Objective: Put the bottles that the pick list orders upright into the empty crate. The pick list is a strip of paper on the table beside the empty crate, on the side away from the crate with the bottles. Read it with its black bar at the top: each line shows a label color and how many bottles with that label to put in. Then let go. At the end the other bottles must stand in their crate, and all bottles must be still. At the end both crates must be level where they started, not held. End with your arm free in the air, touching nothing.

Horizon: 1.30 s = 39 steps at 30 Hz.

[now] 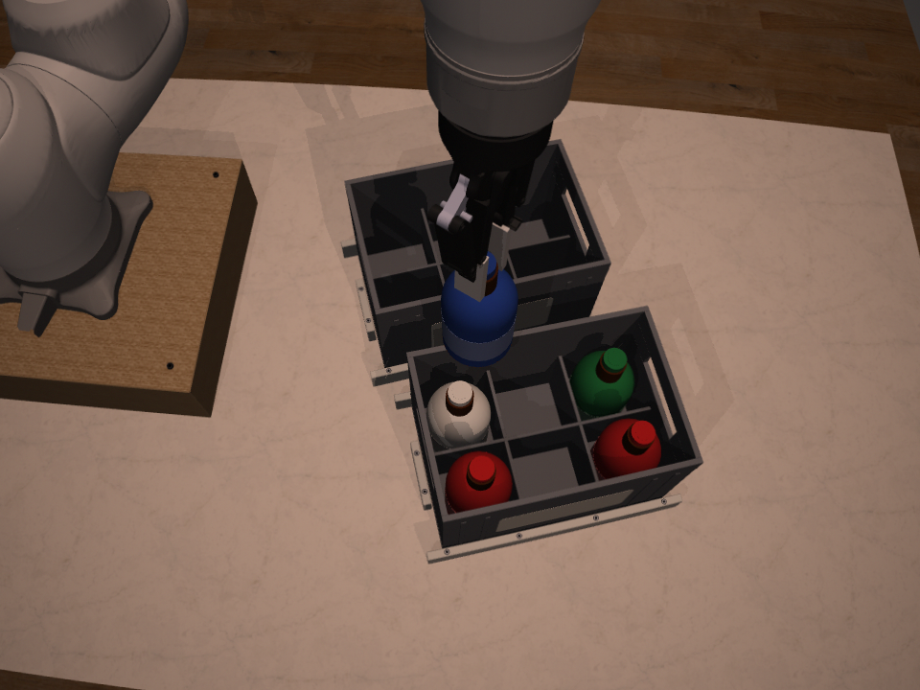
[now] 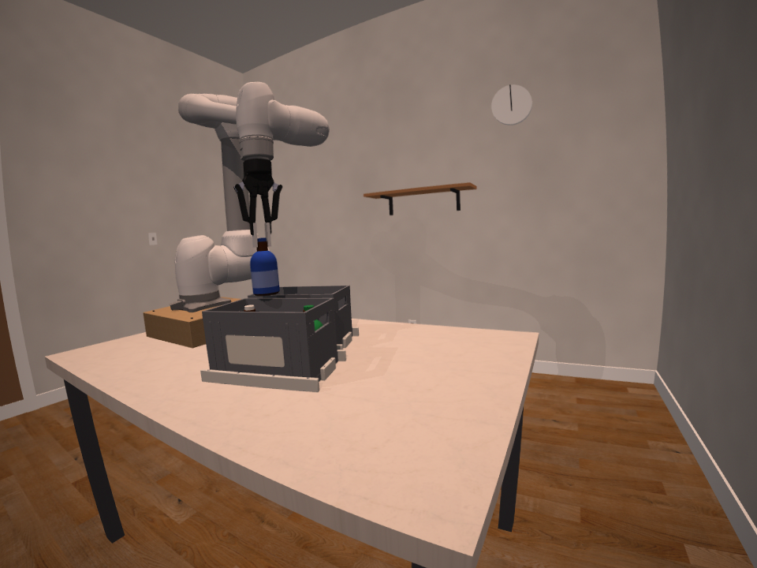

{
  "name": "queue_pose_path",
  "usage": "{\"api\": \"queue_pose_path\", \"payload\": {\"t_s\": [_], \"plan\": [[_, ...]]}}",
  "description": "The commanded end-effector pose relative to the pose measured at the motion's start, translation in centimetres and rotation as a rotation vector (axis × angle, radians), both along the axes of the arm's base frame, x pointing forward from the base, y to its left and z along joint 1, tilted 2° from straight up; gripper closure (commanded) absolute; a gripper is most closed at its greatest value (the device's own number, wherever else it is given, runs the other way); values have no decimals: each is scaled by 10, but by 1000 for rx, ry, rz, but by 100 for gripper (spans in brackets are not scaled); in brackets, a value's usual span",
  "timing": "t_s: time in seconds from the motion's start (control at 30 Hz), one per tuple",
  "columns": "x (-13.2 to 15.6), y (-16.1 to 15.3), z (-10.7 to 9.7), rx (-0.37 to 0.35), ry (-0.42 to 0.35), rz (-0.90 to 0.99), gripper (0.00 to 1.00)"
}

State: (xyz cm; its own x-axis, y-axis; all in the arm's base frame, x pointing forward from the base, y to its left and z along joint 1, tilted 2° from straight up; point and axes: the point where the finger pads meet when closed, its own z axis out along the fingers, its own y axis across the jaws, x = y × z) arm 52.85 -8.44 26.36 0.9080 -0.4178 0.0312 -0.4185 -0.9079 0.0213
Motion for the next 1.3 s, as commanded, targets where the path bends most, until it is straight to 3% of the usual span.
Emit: {"api": "queue_pose_path", "payload": {"t_s": [0.0,1.27], "plan": [[-4,4,0,0,0,0,100],[-53,51,-3,0,0,0,100]]}}
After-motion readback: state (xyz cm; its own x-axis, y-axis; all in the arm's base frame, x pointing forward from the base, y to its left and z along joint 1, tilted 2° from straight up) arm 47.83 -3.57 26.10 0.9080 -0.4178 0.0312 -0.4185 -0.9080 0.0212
